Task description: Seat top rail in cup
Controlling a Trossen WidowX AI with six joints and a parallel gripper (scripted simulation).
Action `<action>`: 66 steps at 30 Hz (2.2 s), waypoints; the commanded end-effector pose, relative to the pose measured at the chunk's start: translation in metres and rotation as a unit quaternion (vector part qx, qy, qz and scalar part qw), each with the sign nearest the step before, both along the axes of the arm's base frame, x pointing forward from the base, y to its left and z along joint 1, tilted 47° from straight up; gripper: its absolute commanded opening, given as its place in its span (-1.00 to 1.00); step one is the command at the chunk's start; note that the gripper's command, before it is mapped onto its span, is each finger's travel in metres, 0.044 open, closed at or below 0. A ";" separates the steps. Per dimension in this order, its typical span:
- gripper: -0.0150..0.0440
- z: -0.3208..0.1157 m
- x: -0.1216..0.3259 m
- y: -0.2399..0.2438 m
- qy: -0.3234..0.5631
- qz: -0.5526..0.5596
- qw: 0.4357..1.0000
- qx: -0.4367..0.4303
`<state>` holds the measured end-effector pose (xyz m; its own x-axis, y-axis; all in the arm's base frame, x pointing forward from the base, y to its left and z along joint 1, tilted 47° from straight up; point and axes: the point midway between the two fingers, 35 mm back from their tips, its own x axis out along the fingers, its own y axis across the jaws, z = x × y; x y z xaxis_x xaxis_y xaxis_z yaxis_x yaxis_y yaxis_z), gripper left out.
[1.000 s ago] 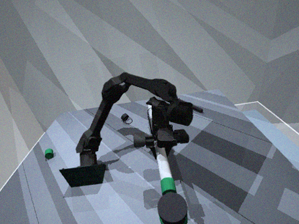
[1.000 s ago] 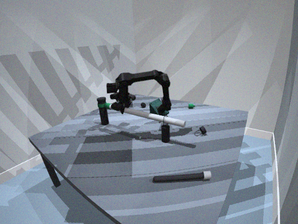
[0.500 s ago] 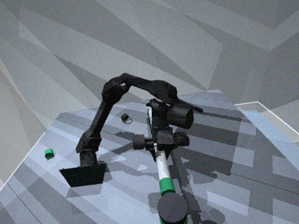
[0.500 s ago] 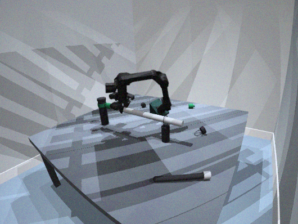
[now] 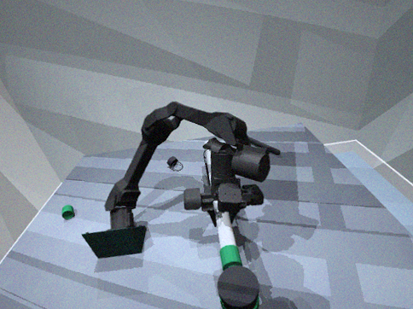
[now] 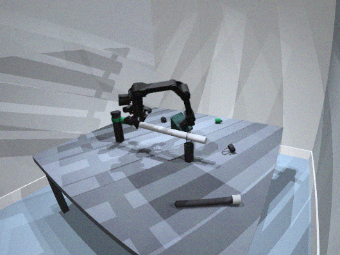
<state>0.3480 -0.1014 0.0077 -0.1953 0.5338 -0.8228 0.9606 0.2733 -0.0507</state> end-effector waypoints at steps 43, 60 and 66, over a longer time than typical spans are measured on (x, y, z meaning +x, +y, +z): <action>1.00 0.086 -0.002 -0.020 -0.037 -0.052 0.998 -0.030; 1.00 0.086 -0.002 -0.020 -0.037 -0.052 0.998 -0.030; 1.00 0.086 -0.002 -0.020 -0.037 -0.052 0.998 -0.030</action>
